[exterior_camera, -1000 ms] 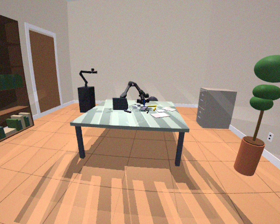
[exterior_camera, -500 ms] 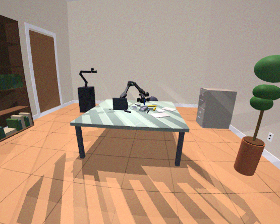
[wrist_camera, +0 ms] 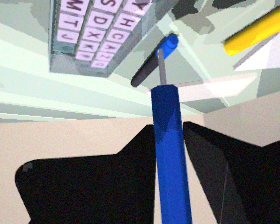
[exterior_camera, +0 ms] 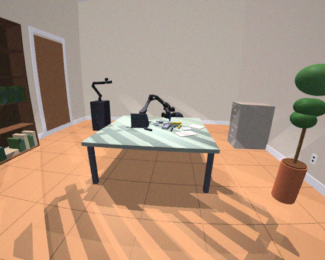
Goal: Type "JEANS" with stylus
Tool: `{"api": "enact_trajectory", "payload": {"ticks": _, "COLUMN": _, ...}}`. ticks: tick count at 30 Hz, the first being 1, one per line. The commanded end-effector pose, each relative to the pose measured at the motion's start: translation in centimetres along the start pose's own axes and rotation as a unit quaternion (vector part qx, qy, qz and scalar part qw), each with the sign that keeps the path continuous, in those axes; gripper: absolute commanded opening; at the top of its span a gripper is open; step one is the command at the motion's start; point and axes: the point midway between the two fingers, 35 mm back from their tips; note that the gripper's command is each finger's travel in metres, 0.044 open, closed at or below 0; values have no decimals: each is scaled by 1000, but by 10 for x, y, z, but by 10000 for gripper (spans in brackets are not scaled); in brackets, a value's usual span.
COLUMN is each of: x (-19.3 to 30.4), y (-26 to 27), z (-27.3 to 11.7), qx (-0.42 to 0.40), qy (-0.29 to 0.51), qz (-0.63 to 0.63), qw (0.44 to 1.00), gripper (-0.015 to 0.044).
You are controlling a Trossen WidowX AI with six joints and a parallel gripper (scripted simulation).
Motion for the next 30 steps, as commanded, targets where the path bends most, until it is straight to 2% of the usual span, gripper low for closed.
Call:
{"api": "enact_trajectory", "payload": {"ticks": 1, "x": -9, "y": -6, "z": -11, "qx": -1, "qy": 2, "qz": 0, "qw": 1000, "gripper": 0}}
{"api": "enact_trajectory", "payload": {"ticks": 14, "x": -40, "y": -21, "z": -63, "qx": 0, "qy": 0, "qz": -2, "qw": 1000, "gripper": 0}}
{"api": "enact_trajectory", "payload": {"ticks": 25, "x": -58, "y": -16, "z": -53, "qx": 0, "qy": -1, "qz": -2, "qw": 1000, "gripper": 0}}
{"api": "enact_trajectory", "payload": {"ticks": 28, "x": -59, "y": -16, "z": -51, "qx": 0, "qy": -1, "qz": -2, "qw": 1000, "gripper": 79}}
{"api": "enact_trajectory", "payload": {"ticks": 30, "x": -60, "y": -16, "z": -50, "qx": 0, "qy": -1, "qz": -2, "qw": 1000, "gripper": 81}}
Point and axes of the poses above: the point midway between the two fingers, 35 mm back from their tips, its own z axis out along the fingers, its own y axis across the jaws, x = y × z, and after that the axes turned 13 degrees about z, right-handed
